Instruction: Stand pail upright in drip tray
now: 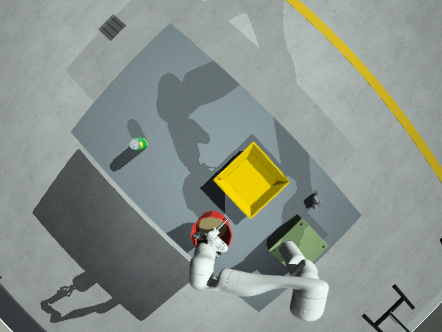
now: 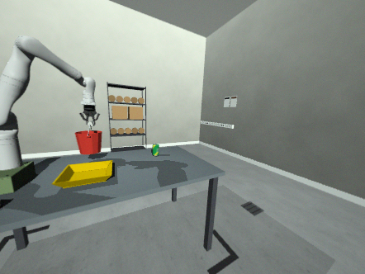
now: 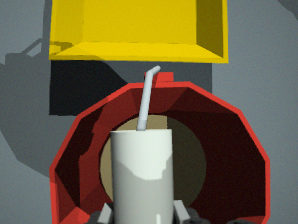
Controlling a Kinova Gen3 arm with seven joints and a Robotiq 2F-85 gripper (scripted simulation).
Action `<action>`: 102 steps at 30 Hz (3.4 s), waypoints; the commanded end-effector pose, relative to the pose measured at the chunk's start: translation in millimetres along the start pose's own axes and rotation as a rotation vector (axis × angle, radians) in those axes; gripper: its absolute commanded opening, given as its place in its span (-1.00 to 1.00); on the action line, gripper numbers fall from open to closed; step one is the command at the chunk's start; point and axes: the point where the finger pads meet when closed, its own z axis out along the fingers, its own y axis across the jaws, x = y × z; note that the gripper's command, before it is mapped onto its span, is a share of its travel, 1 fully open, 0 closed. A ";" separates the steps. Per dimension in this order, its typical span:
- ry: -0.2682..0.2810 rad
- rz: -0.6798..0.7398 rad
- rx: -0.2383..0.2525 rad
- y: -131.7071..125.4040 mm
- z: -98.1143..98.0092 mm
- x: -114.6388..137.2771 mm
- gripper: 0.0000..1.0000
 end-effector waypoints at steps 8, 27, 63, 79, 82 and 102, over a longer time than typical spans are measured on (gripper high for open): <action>0.000 0.005 0.003 -1.0 -1.2 10.9 -0.80; 0.000 0.005 0.003 -1.8 -1.2 41.6 -0.80; 0.000 0.005 0.003 -3.9 -1.3 125.5 -0.80; 0.000 0.005 0.003 -4.9 -1.3 166.2 -0.80; 0.000 0.005 0.003 -5.1 -1.3 174.8 -0.80; 0.000 0.005 0.003 -6.3 -1.3 222.9 -0.80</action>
